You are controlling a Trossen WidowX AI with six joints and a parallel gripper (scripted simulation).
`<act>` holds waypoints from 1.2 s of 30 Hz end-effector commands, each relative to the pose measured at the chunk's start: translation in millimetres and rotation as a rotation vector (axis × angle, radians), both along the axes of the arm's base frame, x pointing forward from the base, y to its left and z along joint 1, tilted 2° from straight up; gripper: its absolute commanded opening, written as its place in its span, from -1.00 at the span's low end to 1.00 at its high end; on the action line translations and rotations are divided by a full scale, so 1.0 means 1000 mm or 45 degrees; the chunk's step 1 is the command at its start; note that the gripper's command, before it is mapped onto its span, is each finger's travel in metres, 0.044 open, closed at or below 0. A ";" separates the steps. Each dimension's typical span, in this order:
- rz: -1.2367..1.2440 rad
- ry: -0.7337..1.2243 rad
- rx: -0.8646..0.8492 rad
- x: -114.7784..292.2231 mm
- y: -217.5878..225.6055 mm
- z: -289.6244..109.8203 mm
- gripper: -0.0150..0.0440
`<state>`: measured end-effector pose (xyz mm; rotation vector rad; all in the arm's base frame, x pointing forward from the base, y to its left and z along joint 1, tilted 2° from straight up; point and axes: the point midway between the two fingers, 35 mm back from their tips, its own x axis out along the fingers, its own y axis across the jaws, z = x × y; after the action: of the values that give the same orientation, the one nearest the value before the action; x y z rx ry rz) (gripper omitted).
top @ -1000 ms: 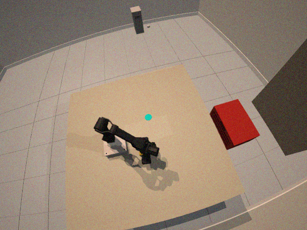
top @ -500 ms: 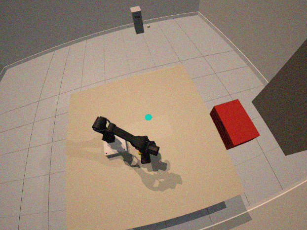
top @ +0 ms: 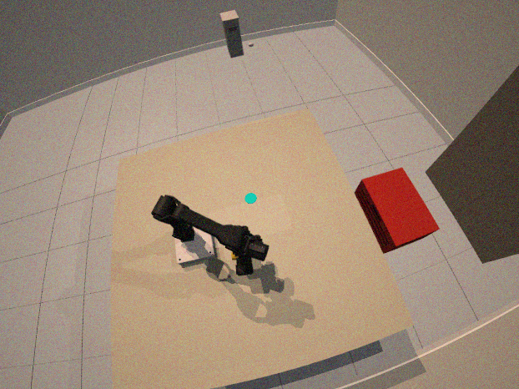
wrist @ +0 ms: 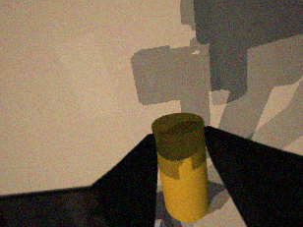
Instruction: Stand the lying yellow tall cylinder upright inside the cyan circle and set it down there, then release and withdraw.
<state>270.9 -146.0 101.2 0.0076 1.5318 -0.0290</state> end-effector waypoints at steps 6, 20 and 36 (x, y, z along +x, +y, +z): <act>0.002 -0.015 -0.017 -0.003 0.000 0.030 -0.14; 0.153 -0.013 -0.020 0.013 0.023 0.032 -0.14; 0.407 -0.011 -0.025 0.036 0.064 0.036 -0.14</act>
<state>300.6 -90.4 134.0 -0.2091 1.5175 0.1806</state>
